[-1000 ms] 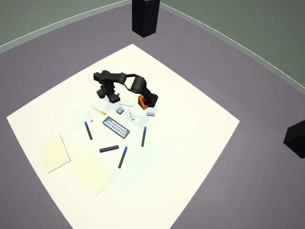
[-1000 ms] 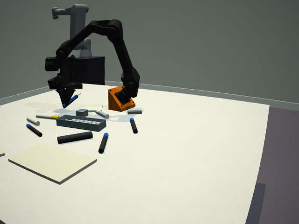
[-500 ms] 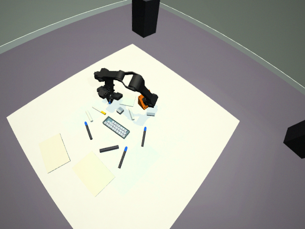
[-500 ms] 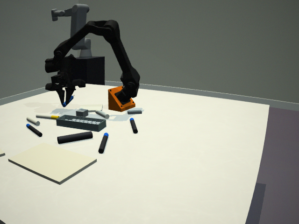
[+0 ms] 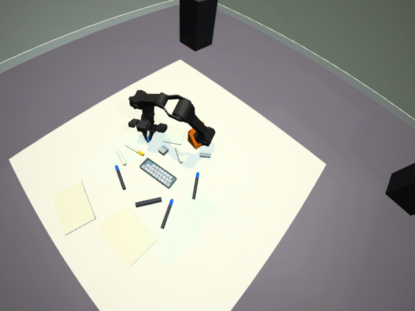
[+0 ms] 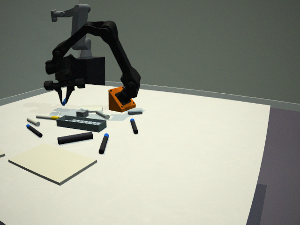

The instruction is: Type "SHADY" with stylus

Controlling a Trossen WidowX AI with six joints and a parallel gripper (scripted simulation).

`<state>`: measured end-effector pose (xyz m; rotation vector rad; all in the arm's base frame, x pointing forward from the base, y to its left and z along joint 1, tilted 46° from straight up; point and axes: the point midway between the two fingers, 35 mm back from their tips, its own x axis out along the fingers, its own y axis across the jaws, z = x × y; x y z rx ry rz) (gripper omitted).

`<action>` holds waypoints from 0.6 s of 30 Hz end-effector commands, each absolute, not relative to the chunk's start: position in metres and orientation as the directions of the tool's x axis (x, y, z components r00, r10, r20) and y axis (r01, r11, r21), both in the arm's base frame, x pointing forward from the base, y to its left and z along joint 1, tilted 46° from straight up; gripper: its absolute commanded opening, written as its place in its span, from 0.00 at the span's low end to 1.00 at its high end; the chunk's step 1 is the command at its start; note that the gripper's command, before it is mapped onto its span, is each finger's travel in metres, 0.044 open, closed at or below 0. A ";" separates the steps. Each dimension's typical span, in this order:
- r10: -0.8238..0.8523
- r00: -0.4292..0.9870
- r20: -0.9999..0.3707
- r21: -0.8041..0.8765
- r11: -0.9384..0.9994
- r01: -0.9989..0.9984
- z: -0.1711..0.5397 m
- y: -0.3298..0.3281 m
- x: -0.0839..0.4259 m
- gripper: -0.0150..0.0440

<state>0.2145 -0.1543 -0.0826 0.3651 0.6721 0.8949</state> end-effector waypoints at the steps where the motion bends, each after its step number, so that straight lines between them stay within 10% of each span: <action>1: 0.808 0.453 -0.375 0.534 0.589 -0.607 -0.082 -0.157 0.217 0.25; 18: 0.808 0.454 -0.375 0.533 0.589 -0.607 -0.099 -0.141 0.219 0.25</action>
